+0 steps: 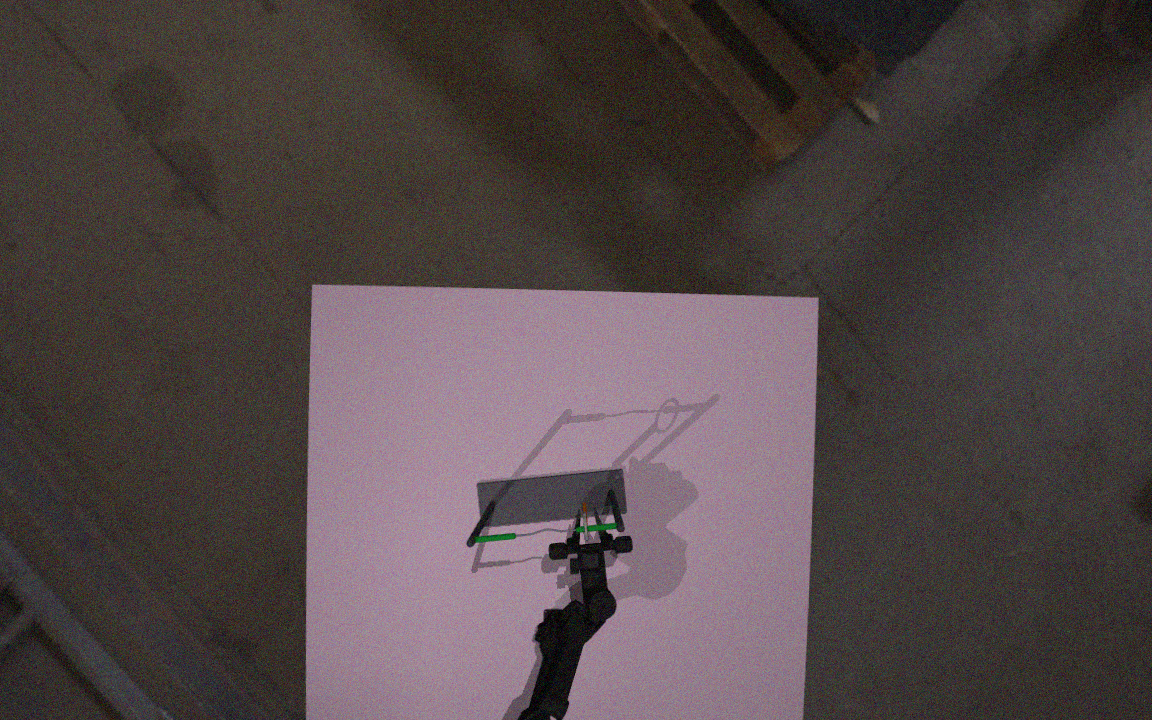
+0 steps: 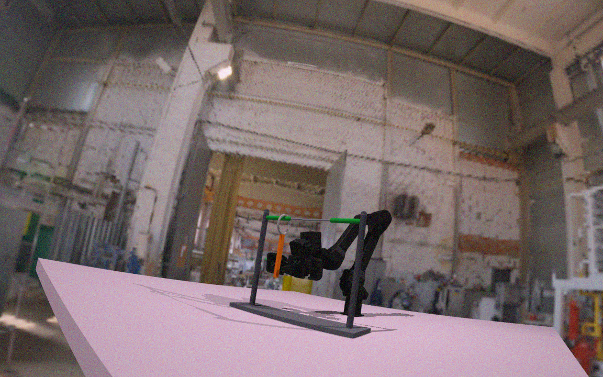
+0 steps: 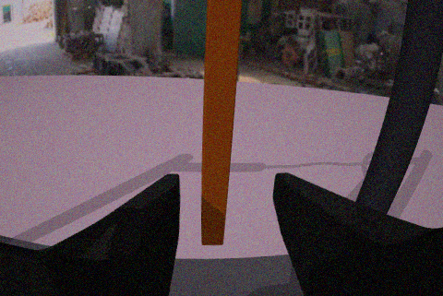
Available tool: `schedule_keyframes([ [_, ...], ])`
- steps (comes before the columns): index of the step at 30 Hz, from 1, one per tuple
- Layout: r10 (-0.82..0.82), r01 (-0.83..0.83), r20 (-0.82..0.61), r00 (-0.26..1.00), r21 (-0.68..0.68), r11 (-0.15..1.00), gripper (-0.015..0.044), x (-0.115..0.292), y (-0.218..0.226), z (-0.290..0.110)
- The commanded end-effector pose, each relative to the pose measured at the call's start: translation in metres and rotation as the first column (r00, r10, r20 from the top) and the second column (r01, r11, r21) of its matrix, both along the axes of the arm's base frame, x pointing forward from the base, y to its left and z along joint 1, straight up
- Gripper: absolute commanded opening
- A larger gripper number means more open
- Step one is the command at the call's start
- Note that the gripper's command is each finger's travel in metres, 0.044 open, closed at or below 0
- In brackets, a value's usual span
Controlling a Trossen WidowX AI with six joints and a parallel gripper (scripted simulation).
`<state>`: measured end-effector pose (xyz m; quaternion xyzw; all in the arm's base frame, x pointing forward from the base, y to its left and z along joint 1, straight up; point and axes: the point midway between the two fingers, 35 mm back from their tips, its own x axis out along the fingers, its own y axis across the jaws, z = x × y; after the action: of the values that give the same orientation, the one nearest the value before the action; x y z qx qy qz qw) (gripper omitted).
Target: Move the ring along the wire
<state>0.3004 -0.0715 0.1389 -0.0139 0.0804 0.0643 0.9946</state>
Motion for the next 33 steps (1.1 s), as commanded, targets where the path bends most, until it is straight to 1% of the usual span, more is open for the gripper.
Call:
schedule_keyframes([
  [1,-0.003,0.003,-0.002,1.0,0.006,1.0,0.016,0.005,0.001,-0.002],
  [19,-0.003,0.003,0.003,1.0,0.008,1.0,0.016,0.031,0.009,-0.009],
  [33,-0.003,0.003,0.003,1.0,0.008,1.0,0.016,0.032,0.009,-0.009],
])
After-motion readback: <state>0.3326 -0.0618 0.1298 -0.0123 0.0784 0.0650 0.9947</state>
